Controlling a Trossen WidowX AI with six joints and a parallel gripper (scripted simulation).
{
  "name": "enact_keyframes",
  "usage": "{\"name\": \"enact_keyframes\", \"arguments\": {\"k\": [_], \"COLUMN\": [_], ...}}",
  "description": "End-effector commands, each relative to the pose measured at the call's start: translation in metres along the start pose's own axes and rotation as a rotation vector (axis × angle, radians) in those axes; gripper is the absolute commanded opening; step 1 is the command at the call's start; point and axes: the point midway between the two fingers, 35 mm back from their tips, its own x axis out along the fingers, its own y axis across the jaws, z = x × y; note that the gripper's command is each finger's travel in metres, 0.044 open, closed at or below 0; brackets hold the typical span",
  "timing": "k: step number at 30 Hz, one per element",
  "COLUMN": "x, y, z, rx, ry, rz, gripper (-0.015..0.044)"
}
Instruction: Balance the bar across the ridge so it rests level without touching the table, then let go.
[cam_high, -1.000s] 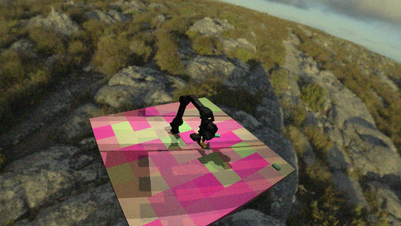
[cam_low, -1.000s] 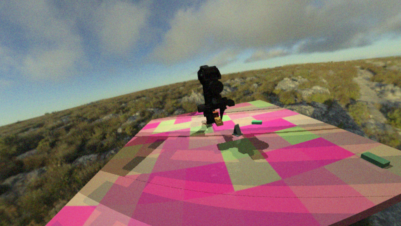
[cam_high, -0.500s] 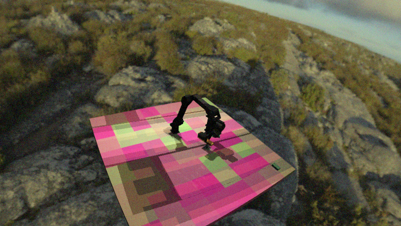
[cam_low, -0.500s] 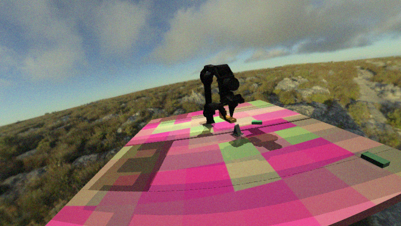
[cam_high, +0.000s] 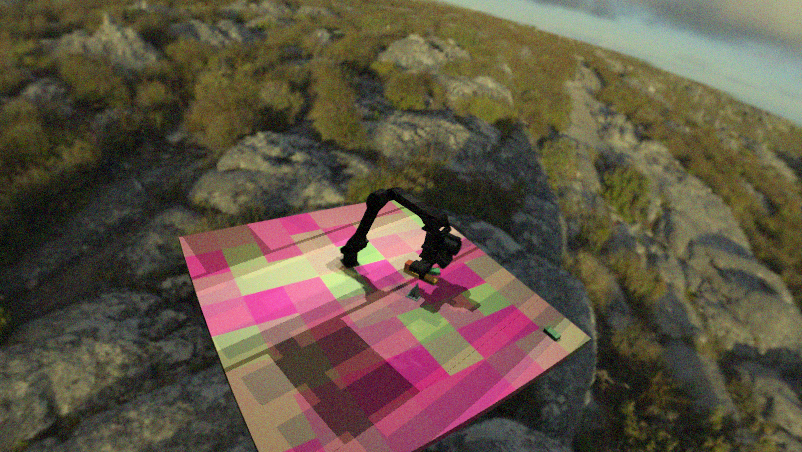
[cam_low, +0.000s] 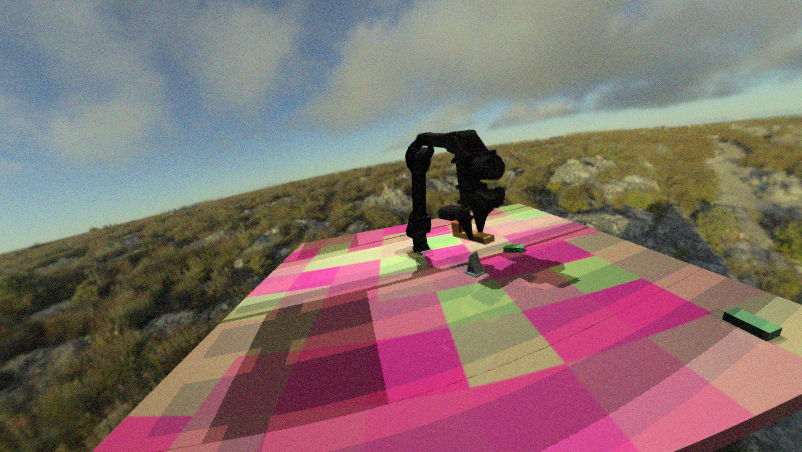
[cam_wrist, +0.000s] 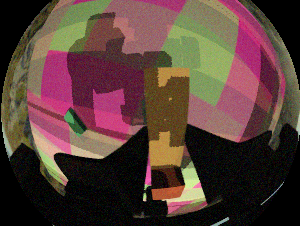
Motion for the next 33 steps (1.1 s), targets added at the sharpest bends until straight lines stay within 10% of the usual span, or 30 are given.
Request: {"name": "enact_keyframes", "arguments": {"k": [1, 33], "x": [-0.002, 0.042], "y": [0.006, 0.008], "z": [0.002, 0.002], "rx": [-0.024, -0.025], "ry": [-0.004, -0.004], "rz": [-0.003, -0.002], "gripper": [0.0, 0.0]}}
